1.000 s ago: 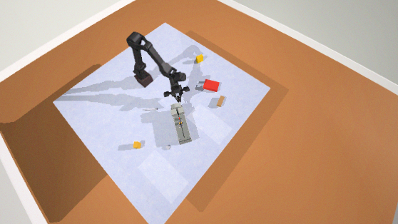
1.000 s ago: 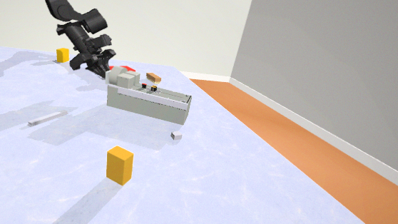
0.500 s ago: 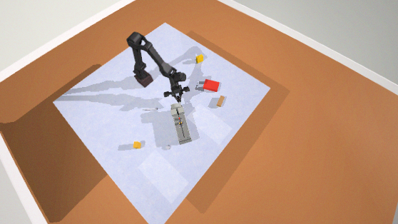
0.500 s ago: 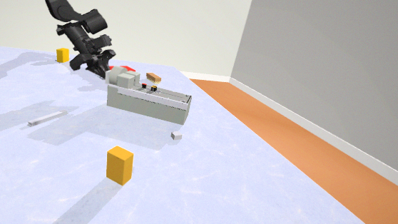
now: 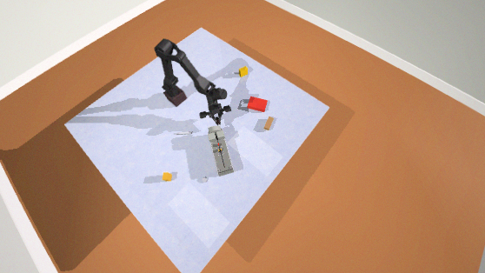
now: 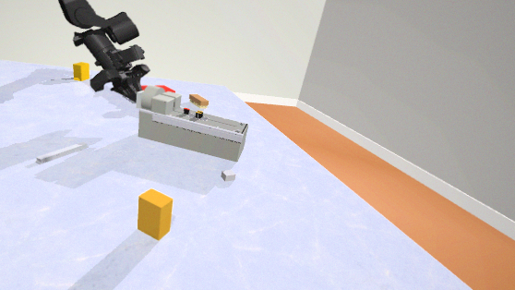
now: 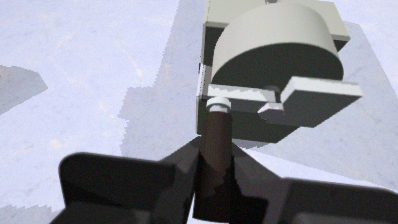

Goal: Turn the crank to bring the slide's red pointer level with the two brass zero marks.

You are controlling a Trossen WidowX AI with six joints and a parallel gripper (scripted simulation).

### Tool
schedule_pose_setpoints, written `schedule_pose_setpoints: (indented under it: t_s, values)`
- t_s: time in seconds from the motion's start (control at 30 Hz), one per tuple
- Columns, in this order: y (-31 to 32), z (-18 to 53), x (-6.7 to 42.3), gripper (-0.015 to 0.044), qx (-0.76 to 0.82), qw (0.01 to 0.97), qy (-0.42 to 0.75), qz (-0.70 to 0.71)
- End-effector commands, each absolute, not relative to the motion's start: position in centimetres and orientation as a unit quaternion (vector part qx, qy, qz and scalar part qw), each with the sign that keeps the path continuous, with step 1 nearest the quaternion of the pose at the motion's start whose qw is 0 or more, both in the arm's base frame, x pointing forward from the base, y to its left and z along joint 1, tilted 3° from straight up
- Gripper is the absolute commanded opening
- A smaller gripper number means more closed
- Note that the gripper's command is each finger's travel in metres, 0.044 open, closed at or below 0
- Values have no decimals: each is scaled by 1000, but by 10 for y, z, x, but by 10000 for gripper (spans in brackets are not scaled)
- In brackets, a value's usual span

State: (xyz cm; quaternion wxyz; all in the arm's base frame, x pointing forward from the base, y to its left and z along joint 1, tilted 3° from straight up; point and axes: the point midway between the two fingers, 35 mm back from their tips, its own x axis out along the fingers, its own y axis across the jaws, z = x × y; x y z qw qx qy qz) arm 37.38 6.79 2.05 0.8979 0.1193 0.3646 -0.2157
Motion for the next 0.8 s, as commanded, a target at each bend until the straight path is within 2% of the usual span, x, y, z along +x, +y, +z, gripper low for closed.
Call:
schedule_pose_setpoints:
  t_s: [0.0,0.07,0.63,0.77]
  values:
    - [68,21,374,0,119,898,365,-216]
    - [68,21,374,0,119,898,365,-216]
    - [68,21,374,440,119,898,365,-216]
    - [68,33,374,440,119,898,364,-216]
